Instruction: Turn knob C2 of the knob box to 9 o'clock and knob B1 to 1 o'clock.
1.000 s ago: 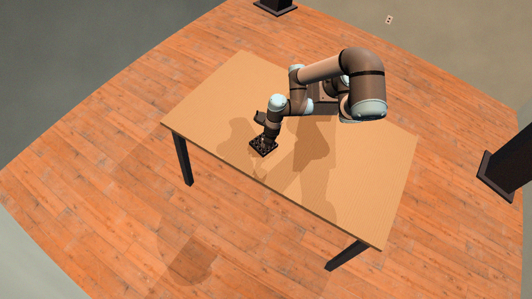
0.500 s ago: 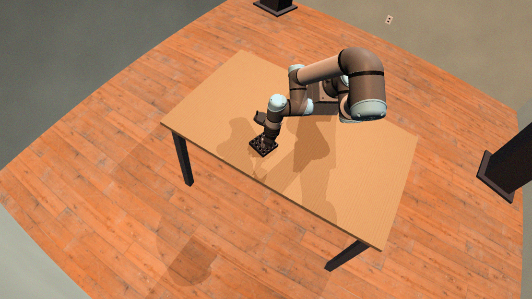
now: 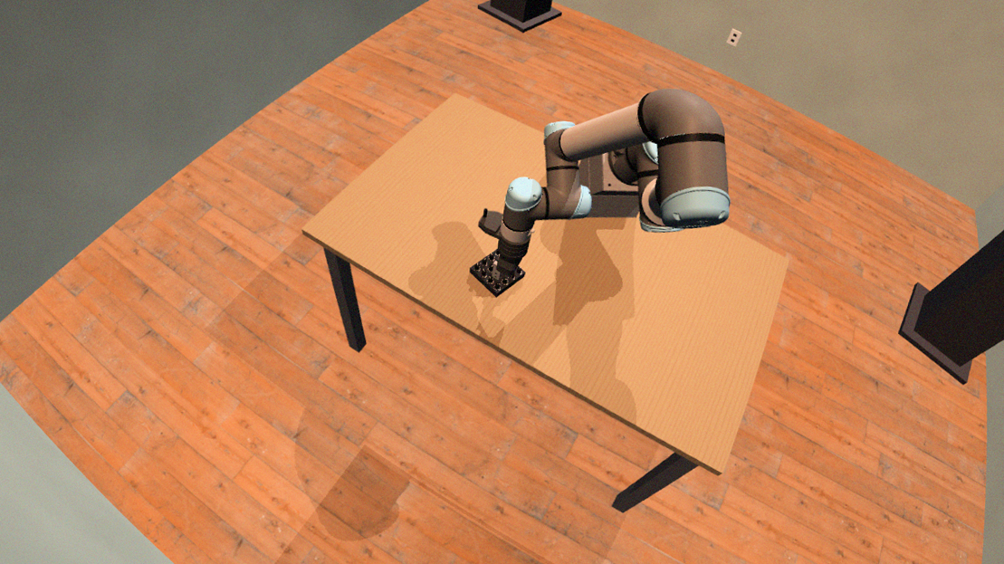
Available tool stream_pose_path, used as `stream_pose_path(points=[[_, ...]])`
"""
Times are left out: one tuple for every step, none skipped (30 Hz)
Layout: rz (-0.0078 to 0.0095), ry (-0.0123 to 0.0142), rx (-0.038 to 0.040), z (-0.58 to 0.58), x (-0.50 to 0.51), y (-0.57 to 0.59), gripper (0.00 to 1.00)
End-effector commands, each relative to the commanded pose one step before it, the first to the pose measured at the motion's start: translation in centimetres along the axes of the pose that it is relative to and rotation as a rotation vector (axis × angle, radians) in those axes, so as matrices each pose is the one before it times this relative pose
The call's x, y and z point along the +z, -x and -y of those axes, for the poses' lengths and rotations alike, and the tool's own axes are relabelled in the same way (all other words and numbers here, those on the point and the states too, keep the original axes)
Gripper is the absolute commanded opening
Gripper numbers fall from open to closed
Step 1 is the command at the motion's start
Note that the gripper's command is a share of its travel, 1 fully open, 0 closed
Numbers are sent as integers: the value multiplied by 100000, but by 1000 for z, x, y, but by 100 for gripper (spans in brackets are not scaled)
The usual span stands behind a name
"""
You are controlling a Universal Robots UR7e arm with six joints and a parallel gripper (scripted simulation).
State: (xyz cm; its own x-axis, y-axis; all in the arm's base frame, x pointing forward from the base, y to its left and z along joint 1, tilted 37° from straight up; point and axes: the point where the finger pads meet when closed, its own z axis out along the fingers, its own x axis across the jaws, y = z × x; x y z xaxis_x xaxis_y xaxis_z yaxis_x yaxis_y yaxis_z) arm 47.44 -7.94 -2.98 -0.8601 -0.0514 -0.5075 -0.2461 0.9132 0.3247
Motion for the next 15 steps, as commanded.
stream_pose_path(points=[[68, -81, -32, 27, -31, 28, 46], [0, 0, 0, 0, 0, 0, 46], [0, 0, 0, 0, 0, 0, 46], [0, 0, 0, 0, 0, 0, 46], [0, 0, 0, 0, 0, 0, 46], [0, 0, 0, 0, 0, 0, 46], [0, 0, 0, 0, 0, 0, 46], [0, 0, 0, 0, 0, 0, 46], [0, 0, 0, 0, 0, 0, 46], [0, 0, 0, 0, 0, 0, 30], [0, 0, 0, 0, 0, 0, 30], [0, 0, 0, 0, 0, 0, 30], [0, 0, 0, 0, 0, 0, 30], [0, 0, 0, 0, 0, 0, 30], [0, 0, 0, 0, 0, 0, 30]])
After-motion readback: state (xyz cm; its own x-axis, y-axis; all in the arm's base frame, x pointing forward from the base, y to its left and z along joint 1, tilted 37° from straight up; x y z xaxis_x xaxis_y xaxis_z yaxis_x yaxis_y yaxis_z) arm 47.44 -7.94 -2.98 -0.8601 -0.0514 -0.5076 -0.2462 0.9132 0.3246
